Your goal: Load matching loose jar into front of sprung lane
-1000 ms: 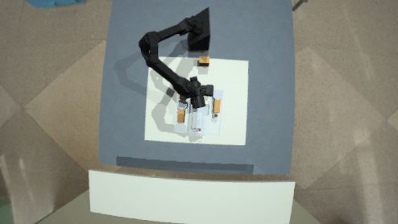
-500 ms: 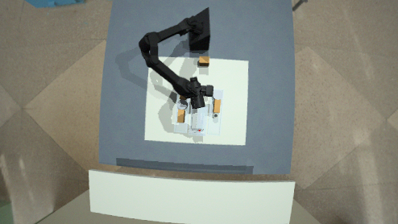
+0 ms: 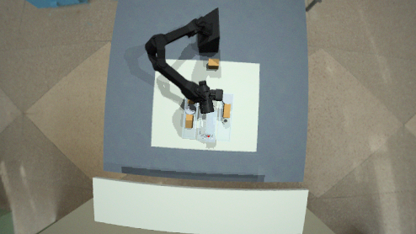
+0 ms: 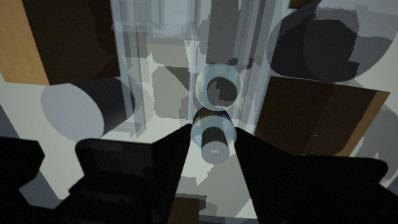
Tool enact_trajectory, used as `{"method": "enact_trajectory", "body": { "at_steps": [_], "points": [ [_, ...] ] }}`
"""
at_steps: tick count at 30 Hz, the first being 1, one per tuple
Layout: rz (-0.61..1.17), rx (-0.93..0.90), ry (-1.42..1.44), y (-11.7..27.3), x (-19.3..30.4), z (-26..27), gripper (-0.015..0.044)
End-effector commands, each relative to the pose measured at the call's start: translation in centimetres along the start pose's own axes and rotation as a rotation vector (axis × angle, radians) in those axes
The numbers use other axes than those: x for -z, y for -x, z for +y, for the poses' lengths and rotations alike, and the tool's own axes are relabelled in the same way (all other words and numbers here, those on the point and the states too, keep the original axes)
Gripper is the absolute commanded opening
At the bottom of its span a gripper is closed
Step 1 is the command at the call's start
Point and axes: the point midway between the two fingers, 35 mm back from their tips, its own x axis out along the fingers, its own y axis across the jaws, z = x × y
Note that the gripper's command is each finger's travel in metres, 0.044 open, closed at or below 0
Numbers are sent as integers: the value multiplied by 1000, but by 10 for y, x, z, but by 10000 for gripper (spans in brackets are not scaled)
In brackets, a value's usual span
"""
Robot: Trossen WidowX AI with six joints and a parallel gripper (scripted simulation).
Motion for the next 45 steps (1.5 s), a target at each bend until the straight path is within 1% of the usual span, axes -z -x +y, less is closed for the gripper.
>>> {"method": "enact_trajectory", "body": {
  "at_steps": [1, 45],
  "points": [
    [-20, 6, -16, 0, -6, -1, 0],
    [-19, 6, -15, -13, -2, -2, 0]
  ]
}}
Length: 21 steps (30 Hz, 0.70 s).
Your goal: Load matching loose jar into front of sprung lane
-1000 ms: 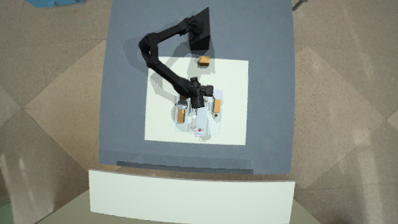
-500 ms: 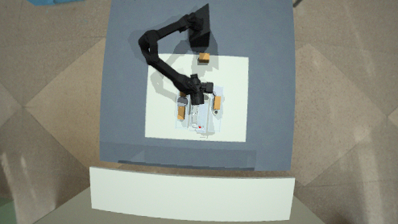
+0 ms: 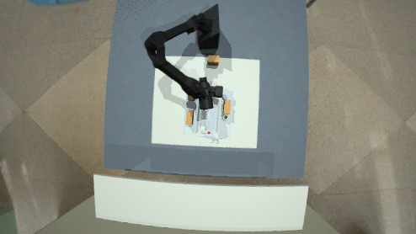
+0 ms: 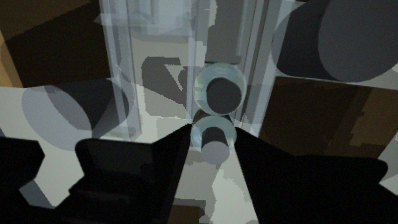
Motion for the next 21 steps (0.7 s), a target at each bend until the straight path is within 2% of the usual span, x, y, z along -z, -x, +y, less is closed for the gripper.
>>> {"method": "enact_trajectory", "body": {
  "at_steps": [1, 21],
  "points": [
    [-13, 5, -12, 0, -3, -2, 0],
    [-13, 5, -12, 0, 0, -2, 0]
  ]
}}
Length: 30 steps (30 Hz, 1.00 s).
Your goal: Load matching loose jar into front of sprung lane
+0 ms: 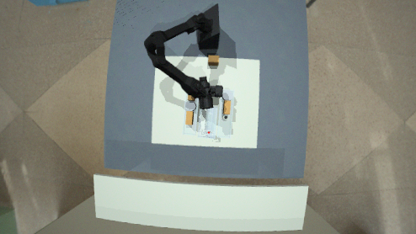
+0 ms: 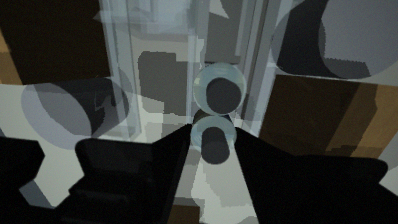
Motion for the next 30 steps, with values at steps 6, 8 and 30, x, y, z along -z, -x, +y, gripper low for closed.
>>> {"method": "enact_trajectory", "body": {
  "at_steps": [6, 8, 30],
  "points": [
    [-9, 6, -10, 0, -1, -1, 0],
    [-9, 6, -10, 0, 0, -1, 0],
    [-8, 6, -9, 0, 6, 0, 0]
  ]
}}
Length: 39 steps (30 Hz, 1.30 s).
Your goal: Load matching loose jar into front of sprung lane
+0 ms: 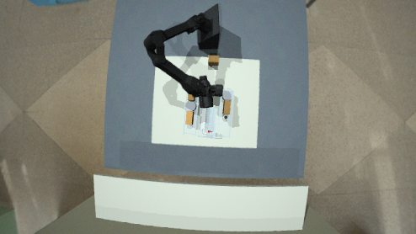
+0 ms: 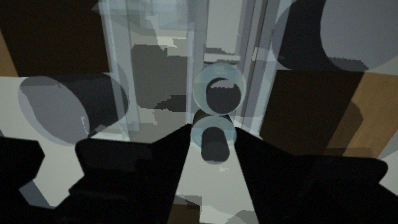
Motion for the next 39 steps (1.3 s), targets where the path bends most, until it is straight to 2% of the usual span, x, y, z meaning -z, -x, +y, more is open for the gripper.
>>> {"method": "enact_trajectory", "body": {
  "at_steps": [1, 11, 22, 39],
  "points": [
    [-4, 4, -8, 0, 1, 0, 0],
    [-4, 4, -8, 0, 1, 0, 0],
    [-4, 4, -8, 0, 1, 0, 288],
    [-4, 3, -9, 20, 2, 1, 288]
  ]
}}
